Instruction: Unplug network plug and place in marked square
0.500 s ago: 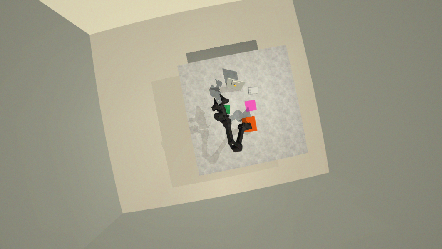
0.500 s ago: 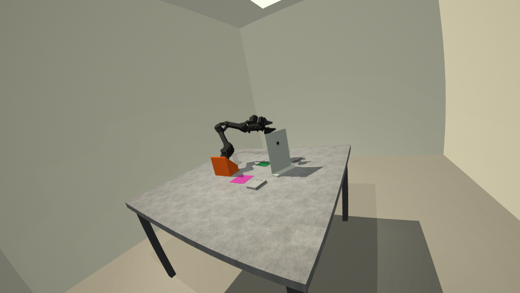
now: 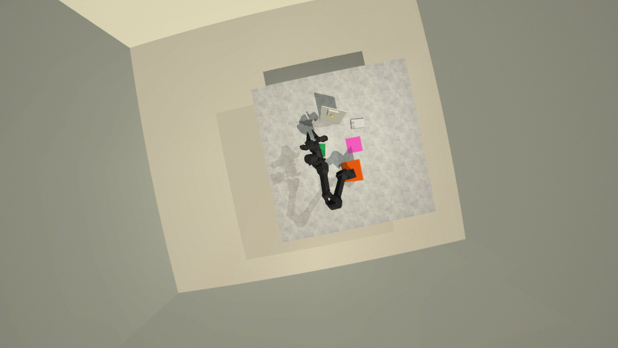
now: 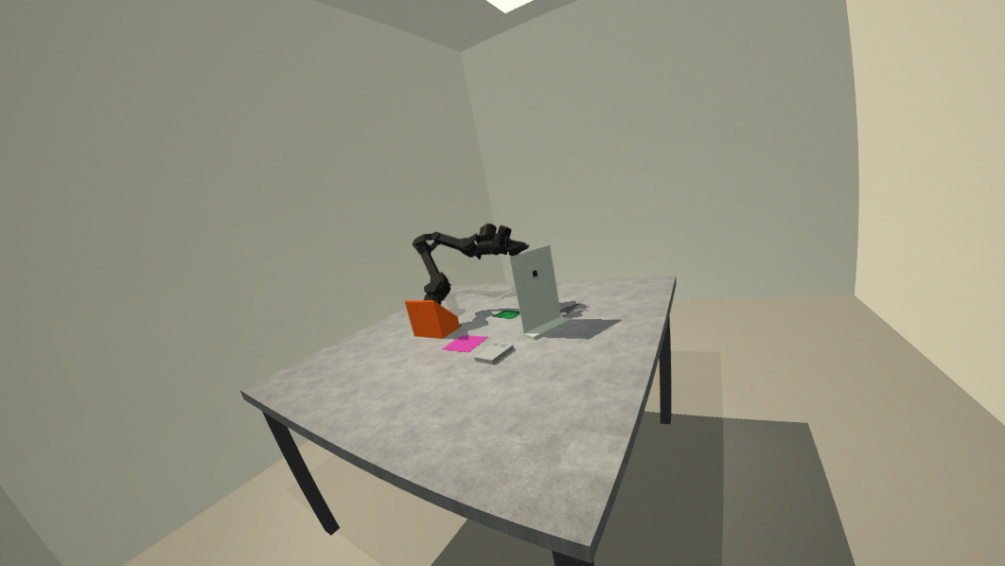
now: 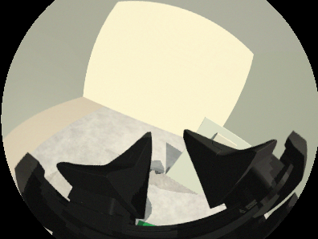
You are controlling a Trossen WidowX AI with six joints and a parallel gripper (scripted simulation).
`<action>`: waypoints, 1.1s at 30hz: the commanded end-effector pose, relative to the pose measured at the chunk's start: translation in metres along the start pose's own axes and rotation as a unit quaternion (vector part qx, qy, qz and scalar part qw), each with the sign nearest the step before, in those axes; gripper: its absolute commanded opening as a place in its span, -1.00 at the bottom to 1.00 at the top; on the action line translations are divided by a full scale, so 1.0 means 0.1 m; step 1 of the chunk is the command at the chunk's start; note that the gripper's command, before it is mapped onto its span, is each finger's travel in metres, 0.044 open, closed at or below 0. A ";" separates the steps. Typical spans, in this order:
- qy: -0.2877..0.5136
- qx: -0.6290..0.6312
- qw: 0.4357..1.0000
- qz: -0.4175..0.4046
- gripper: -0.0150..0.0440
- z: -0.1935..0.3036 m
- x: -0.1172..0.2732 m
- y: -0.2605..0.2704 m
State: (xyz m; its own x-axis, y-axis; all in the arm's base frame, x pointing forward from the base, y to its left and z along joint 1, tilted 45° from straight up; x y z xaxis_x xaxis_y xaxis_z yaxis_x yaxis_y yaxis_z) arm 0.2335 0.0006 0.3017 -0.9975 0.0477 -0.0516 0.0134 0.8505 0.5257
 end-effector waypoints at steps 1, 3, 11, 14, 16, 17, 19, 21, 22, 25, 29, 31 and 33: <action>-0.002 -0.070 0.997 0.012 0.04 0.08 -0.01 -0.06; -0.002 -0.104 0.994 0.017 0.04 0.12 -0.01 -0.08; -0.009 -0.240 0.970 0.036 0.04 0.26 0.00 -0.18; -0.012 -0.289 0.956 0.043 0.04 0.31 0.00 -0.22; -0.015 -0.322 0.945 0.047 0.04 0.35 0.00 -0.25; -0.017 -0.338 0.940 0.049 0.04 0.37 0.01 -0.26; -0.020 -0.370 0.927 0.053 0.04 0.40 0.01 -0.28; -0.024 -0.401 0.914 0.056 0.04 0.44 0.02 -0.31; -0.026 -0.417 0.907 0.058 0.04 0.46 0.02 -0.32; -0.032 -0.463 0.884 0.063 0.04 0.51 0.03 -0.36; -0.041 -0.521 0.850 0.069 0.04 0.58 0.05 -0.41; -0.046 -0.550 0.831 0.072 0.04 0.61 0.06 -0.44; -0.051 -0.577 0.811 0.074 0.04 0.64 0.07 -0.46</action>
Point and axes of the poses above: the point midway between the two fingers, 35 mm back from their tips, its own x axis back along the fingers, its own y axis across the jaws, z = x × y, the point moved 8 cm from there along x, back along the fingers, and after that the axes turned 11 degrees about -x, right-handed, at the moved point
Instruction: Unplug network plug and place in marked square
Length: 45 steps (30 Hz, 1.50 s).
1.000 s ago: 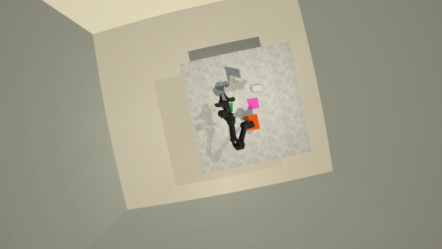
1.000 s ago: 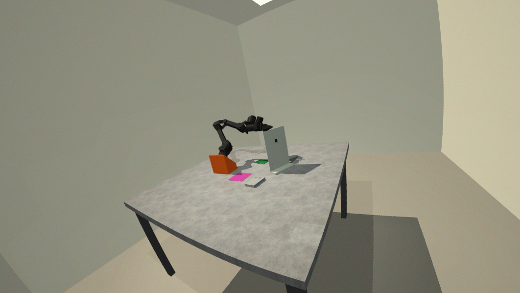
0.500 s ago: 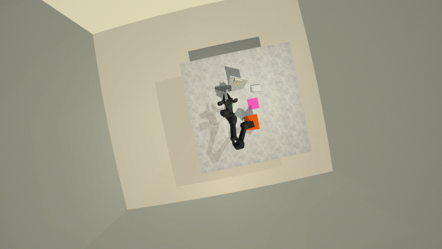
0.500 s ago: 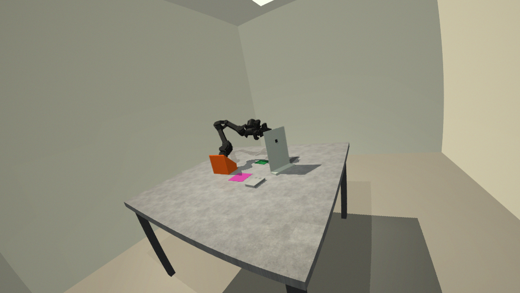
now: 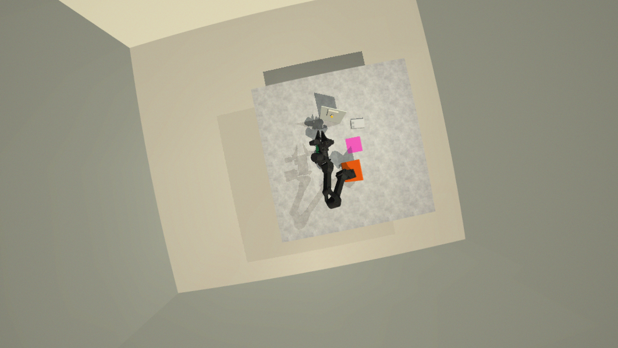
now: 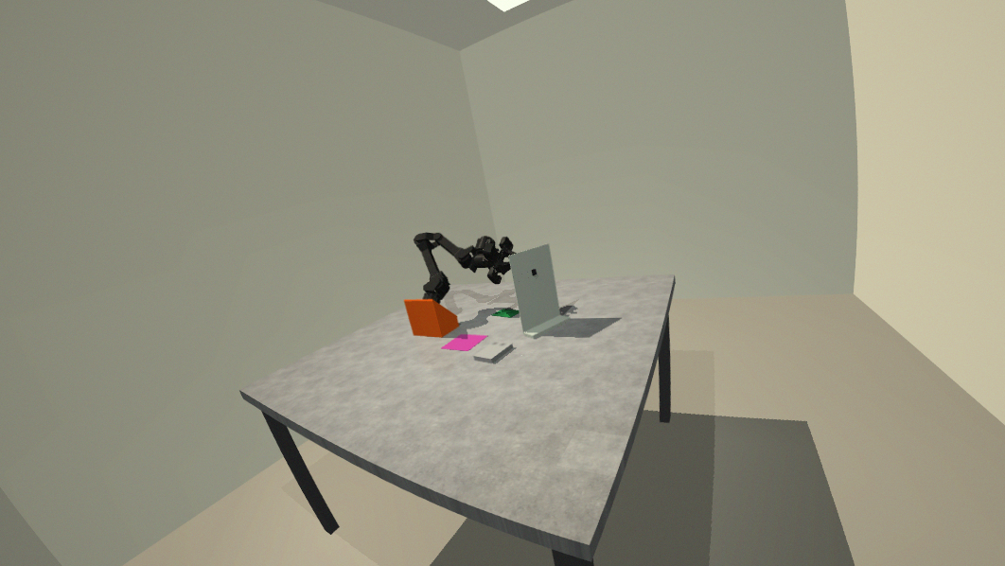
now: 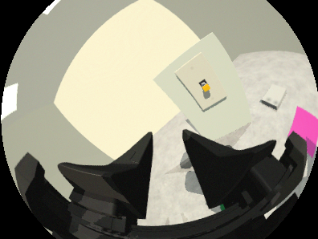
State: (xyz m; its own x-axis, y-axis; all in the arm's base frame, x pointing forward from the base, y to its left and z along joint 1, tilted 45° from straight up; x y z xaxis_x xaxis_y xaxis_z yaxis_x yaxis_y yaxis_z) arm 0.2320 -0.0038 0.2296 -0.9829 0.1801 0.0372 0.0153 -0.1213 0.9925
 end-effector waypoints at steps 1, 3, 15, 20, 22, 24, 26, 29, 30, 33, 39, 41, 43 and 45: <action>-0.012 -0.069 0.998 0.004 0.04 -0.02 0.01 -0.09; -0.017 -0.103 0.994 0.005 0.04 -0.03 0.02 -0.13; -0.046 -0.302 0.952 0.005 0.04 -0.09 0.07 -0.38; -0.058 -0.381 0.923 0.002 0.04 -0.12 0.11 -0.47; -0.063 -0.409 0.910 0.000 0.04 -0.13 0.12 -0.51; -0.064 -0.419 0.906 -0.001 0.04 -0.14 0.12 -0.52; -0.064 -0.419 0.906 -0.001 0.04 -0.14 0.12 -0.52; -0.064 -0.419 0.906 -0.001 0.04 -0.14 0.12 -0.52; -0.064 -0.419 0.906 -0.001 0.04 -0.14 0.11 -0.52; -0.064 -0.419 0.906 -0.001 0.04 -0.15 0.05 -0.53; -0.064 -0.419 0.906 -0.001 0.04 -0.19 -0.09 -0.54; -0.064 -0.419 0.906 -0.001 0.04 -0.20 -0.13 -0.55; -0.064 -0.419 0.906 -0.001 0.04 -0.21 -0.18 -0.56; -0.064 -0.418 0.906 -0.001 0.04 -0.23 -0.22 -0.57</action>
Point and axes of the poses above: the point midway between the two fingers, 35 mm back from their tips, its own x axis back along the fingers, its own y axis across the jaws, z = x × y, the point moved 8 cm from there along x, back along the fingers, and after that the axes turned 11 degrees about -x, right-handed, at the moved point
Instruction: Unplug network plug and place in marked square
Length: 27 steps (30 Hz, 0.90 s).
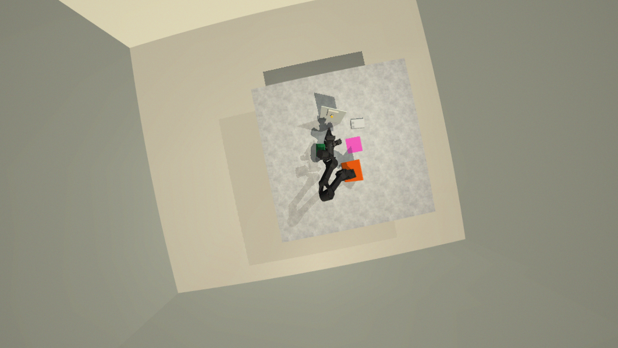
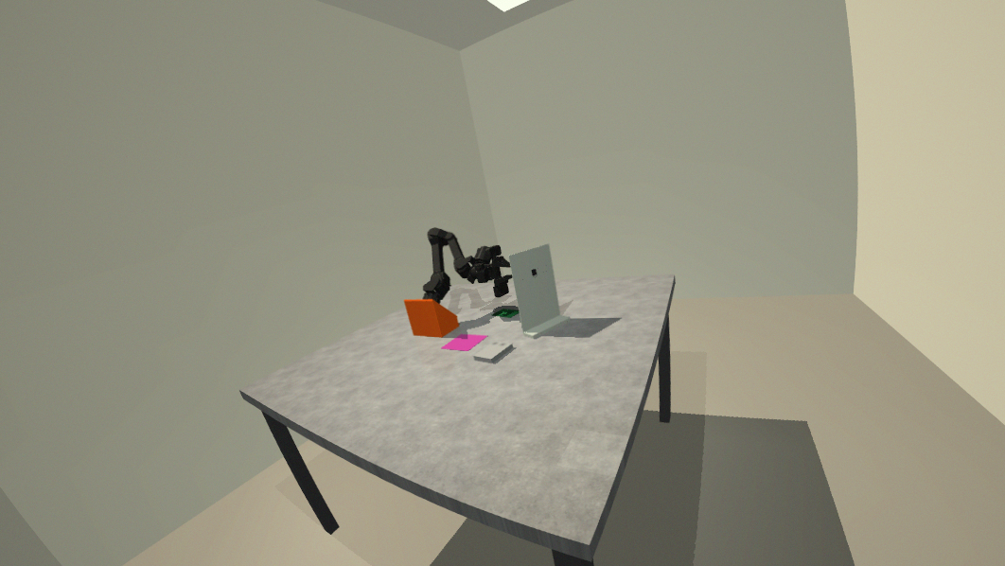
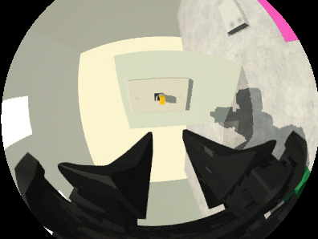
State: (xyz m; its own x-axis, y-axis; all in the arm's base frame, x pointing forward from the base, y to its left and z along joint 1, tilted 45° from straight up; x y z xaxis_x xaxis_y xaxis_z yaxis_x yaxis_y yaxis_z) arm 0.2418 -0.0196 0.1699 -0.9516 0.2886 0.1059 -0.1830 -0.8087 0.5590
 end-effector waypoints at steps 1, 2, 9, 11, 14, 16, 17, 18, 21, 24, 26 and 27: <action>0.003 0.000 1.000 0.000 0.04 -0.02 -0.10 0.01; 0.003 0.000 1.000 -0.001 0.04 -0.02 -0.13 0.02; 0.003 0.001 1.000 -0.001 0.04 -0.10 -0.29 0.02; 0.003 0.000 1.000 -0.001 0.04 -0.10 -0.30 0.02; 0.003 0.001 1.000 -0.001 0.04 -0.11 -0.32 0.02; 0.003 0.001 1.000 -0.001 0.04 -0.11 -0.34 0.03; 0.003 0.001 1.000 -0.001 0.04 -0.11 -0.35 0.03; 0.002 0.002 1.000 -0.001 0.04 -0.11 -0.36 0.03; 0.002 0.002 1.000 -0.001 0.04 -0.11 -0.40 0.03; 0.002 0.002 1.000 -0.001 0.04 -0.12 -0.43 0.03; 0.002 0.002 1.000 -0.001 0.04 -0.12 -0.45 0.03; 0.002 0.002 1.000 -0.001 0.04 -0.12 -0.46 0.04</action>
Point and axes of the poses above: the point midway between the two fingers, 35 mm back from their tips, its own x axis back along the fingers, its own y axis across the jaws, z = x × y, the point moved 8 cm from there along x, back along the fingers, and after that the axes turned 11 degrees about -x, right-handed, at the moved point
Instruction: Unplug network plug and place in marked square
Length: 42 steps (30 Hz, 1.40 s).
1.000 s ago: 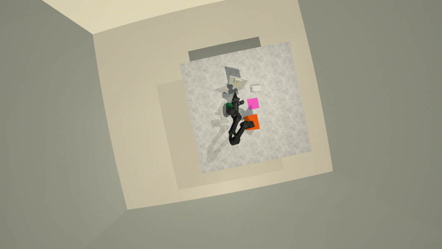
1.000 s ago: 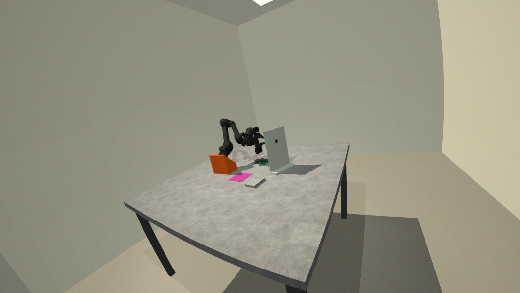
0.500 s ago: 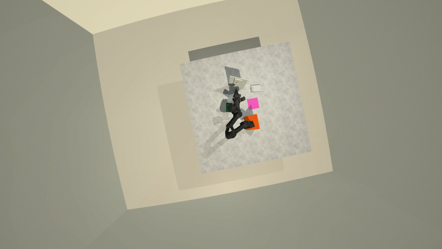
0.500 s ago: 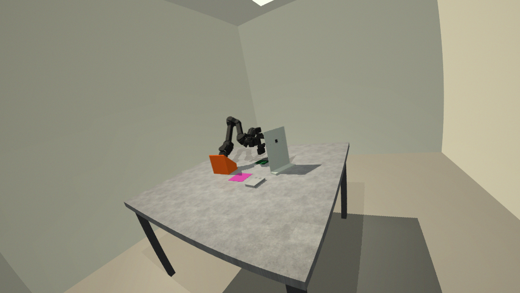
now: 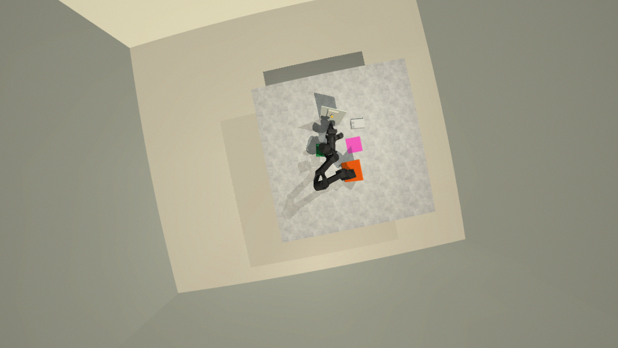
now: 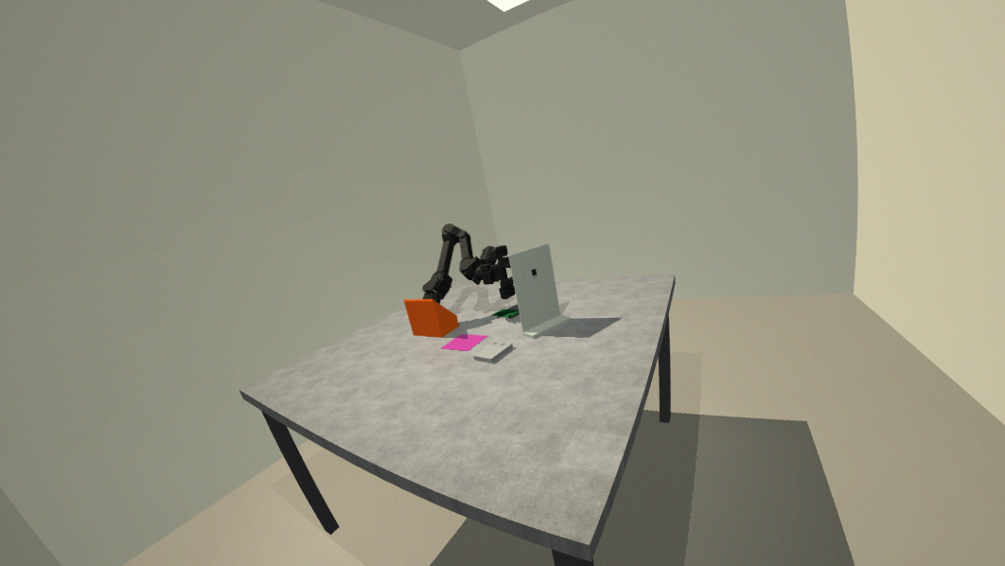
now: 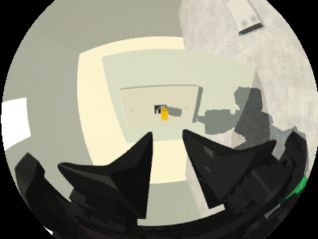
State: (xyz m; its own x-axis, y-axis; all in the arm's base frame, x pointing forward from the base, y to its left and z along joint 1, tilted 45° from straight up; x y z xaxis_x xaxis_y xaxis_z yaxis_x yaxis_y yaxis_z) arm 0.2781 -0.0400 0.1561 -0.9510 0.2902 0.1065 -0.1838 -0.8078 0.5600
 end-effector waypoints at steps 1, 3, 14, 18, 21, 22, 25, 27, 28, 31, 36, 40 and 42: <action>0.003 0.002 1.000 -0.001 0.04 0.00 -0.06 0.01; 0.003 0.001 1.000 -0.001 0.04 0.00 -0.08 0.02; 0.004 0.001 1.000 -0.001 0.04 -0.03 -0.20 0.02; 0.004 0.001 1.000 -0.001 0.04 -0.04 -0.25 0.03; 0.004 0.001 1.000 -0.001 0.04 -0.05 -0.28 0.03; 0.004 0.001 1.000 -0.001 0.04 -0.05 -0.29 0.03; 0.005 0.001 1.000 -0.001 0.04 -0.07 -0.32 0.03; 0.005 0.001 1.000 -0.001 0.04 -0.07 -0.35 0.03; 0.005 0.001 1.000 -0.001 0.04 -0.08 -0.36 0.03; 0.005 0.000 1.000 -0.001 0.04 -0.09 -0.39 0.03; 0.005 0.000 1.000 -0.001 0.04 -0.11 -0.45 0.03; 0.005 0.000 1.000 -0.001 0.01 -0.12 -0.46 0.03; 0.005 0.000 1.000 -0.001 -0.03 -0.12 -0.46 0.03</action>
State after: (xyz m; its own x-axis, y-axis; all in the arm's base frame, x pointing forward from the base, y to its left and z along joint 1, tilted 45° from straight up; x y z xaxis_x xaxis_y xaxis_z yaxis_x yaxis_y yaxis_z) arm 0.3169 -0.0614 0.1423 -0.9517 0.2897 0.1021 -0.1864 -0.8090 0.5575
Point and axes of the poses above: the point midway between the two fingers, 35 mm back from their tips, its own x axis back along the fingers, its own y axis across the jaws, z = x × y, the point moved 8 cm from there along x, back along the fingers, and after that the axes turned 11 degrees about -x, right-handed, at the moved point
